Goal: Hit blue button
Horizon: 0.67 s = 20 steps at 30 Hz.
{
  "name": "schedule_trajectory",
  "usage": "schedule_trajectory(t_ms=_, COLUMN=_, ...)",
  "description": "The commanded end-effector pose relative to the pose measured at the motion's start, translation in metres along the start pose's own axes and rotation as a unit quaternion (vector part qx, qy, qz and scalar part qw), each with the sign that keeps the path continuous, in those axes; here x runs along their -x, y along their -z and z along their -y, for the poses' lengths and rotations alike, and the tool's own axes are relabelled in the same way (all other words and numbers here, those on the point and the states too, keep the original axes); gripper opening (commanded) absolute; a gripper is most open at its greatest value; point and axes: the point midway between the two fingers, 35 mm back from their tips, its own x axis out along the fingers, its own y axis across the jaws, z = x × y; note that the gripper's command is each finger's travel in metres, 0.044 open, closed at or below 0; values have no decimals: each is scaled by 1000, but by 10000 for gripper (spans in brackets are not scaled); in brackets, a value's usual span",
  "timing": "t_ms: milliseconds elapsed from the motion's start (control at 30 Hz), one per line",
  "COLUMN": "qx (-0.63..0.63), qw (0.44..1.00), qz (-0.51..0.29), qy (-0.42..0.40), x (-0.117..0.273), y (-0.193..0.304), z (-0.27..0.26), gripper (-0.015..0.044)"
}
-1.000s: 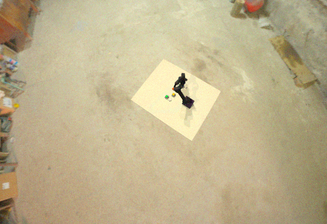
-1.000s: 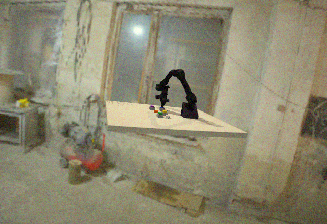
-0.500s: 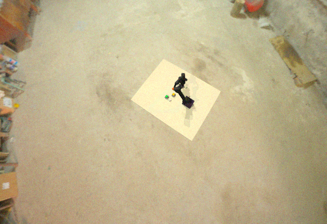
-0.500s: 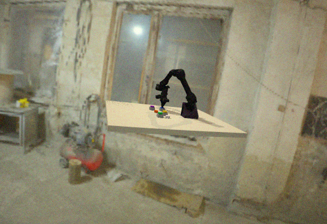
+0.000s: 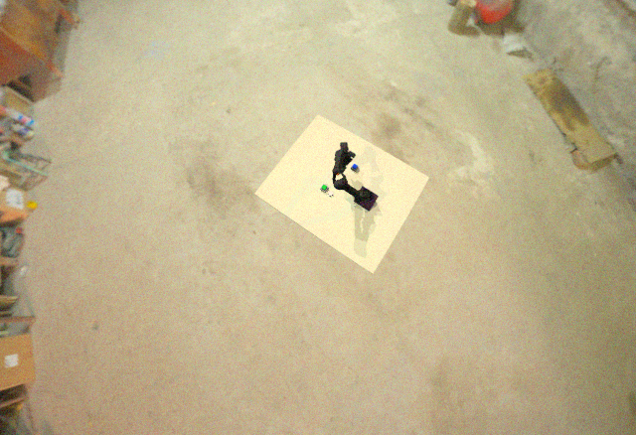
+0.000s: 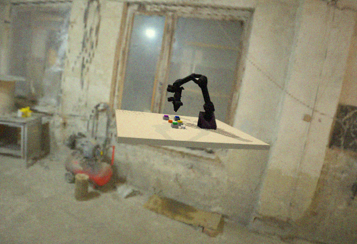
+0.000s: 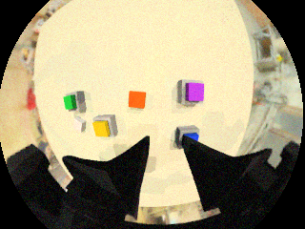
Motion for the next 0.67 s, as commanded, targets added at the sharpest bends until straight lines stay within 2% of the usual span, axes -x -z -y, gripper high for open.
schedule_trajectory(t_ms=0, qx=4, qw=1000, qz=6, qy=9, x=18, y=-25, z=-59, gripper=283)
schedule_trajectory(t_ms=167, qx=5, qw=1000, qz=10, qy=6, x=33, y=-34, z=-154, gripper=400)
schedule_trajectory(t_ms=433, qx=12, qw=1000, qz=3, qy=-28, x=48, y=13, z=-297, gripper=400)
schedule_trajectory(t_ms=633, qx=12, qw=999, qz=1, qy=-32, x=49, y=20, z=-308, gripper=400)
